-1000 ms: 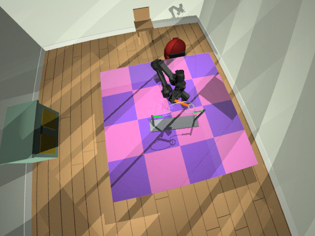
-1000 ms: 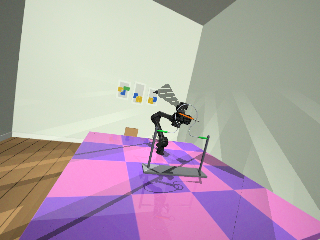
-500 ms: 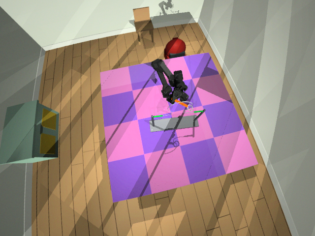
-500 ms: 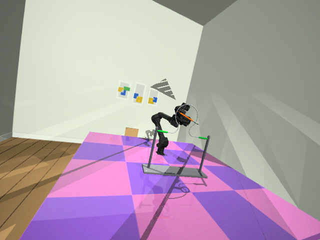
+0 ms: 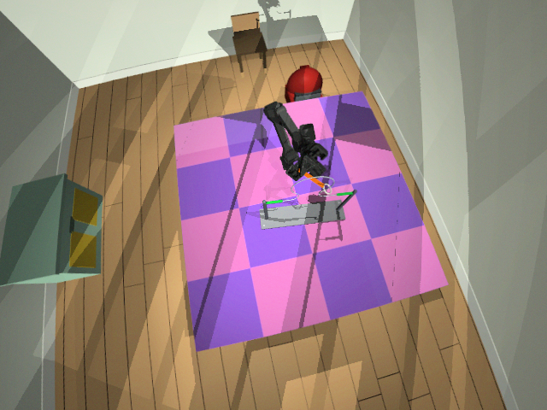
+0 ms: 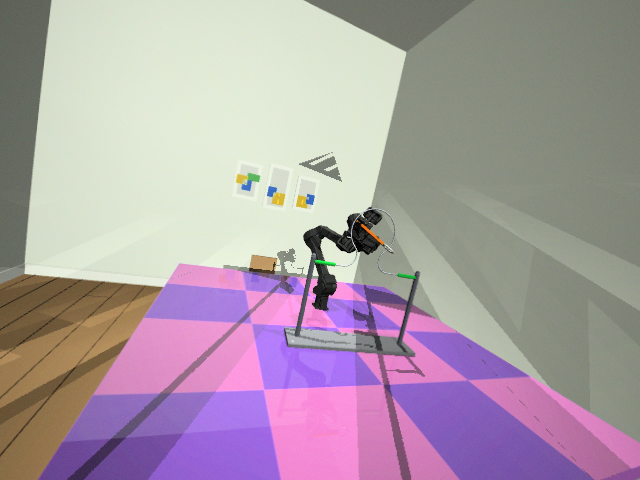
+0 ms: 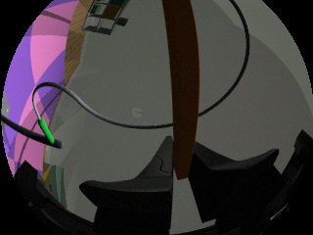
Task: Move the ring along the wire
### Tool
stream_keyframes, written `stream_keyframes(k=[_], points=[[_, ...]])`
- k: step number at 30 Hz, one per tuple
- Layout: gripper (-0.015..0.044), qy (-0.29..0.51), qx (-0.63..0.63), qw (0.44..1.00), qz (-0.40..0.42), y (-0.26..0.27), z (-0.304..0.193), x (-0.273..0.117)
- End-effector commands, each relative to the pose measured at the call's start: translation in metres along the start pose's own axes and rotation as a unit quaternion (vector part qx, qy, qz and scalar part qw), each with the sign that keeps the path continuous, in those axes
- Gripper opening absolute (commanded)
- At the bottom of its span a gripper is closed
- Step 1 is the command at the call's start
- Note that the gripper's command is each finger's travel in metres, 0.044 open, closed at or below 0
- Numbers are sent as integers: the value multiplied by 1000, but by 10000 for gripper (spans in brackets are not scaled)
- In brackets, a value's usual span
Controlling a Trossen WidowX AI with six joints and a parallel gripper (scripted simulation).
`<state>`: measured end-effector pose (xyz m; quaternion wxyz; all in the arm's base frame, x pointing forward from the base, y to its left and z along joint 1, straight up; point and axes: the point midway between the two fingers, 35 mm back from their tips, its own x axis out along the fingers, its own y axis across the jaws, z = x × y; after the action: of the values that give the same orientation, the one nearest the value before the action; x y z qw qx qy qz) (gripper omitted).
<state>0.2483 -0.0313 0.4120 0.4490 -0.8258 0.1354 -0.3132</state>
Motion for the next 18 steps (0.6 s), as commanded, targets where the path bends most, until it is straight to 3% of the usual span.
stream_keyframes(k=[1,18], points=[[-150,-2,-16,1000,-12,0,0,0],[-150,-1,-16,1000,-12,17,-3,0]])
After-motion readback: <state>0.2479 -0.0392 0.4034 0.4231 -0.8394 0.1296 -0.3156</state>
